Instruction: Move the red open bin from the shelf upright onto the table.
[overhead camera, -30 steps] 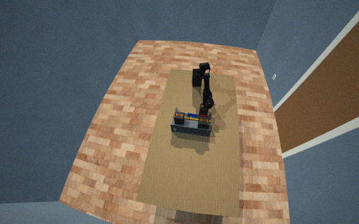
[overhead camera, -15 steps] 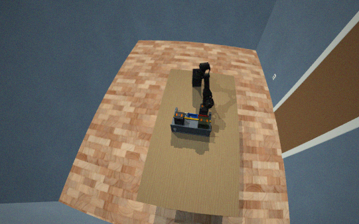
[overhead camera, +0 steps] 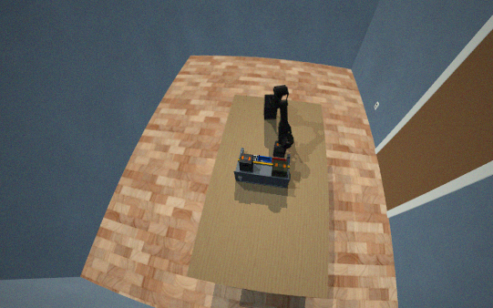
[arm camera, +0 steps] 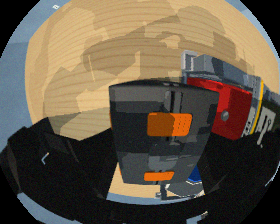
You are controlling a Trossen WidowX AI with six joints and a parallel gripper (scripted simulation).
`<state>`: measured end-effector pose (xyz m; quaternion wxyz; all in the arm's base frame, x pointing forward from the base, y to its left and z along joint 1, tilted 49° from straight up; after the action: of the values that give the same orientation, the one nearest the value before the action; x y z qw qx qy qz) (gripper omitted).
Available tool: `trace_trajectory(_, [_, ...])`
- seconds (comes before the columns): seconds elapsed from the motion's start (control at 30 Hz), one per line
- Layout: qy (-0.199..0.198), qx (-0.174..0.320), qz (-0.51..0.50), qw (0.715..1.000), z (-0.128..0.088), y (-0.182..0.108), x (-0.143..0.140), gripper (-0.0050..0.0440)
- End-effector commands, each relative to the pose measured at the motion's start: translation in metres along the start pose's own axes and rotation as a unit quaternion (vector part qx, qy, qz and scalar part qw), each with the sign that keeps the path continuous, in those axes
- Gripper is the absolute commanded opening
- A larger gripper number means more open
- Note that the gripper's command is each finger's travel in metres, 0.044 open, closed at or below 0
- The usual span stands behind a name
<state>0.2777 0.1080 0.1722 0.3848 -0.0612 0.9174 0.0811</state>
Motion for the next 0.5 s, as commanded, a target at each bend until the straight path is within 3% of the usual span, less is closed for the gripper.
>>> trace_trajectory(0.0, [-0.031,-0.008,0.002,0.999,-0.016,0.002,-0.013,0.0000])
trace_trajectory(0.1, [-0.019,-0.005,0.002,1.000,-0.011,0.001,-0.008,0.0000])
trace_trajectory(0.23, [-0.035,-0.009,0.002,0.999,-0.025,0.002,-0.012,0.0000])
trace_trajectory(0.47, [-0.035,-0.009,0.002,0.999,-0.025,0.002,-0.012,0.0000])
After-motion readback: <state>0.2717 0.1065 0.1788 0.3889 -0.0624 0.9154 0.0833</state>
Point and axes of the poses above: the point midway between the two fingers, 35 mm back from their tips, its own z axis out along the fingers, its own x axis across the jaws, y = z × x, the point moved 4 cm from there along -z, back along the fingers, and after that the axes turned 4 degrees about -z, right-handed, at the moved point
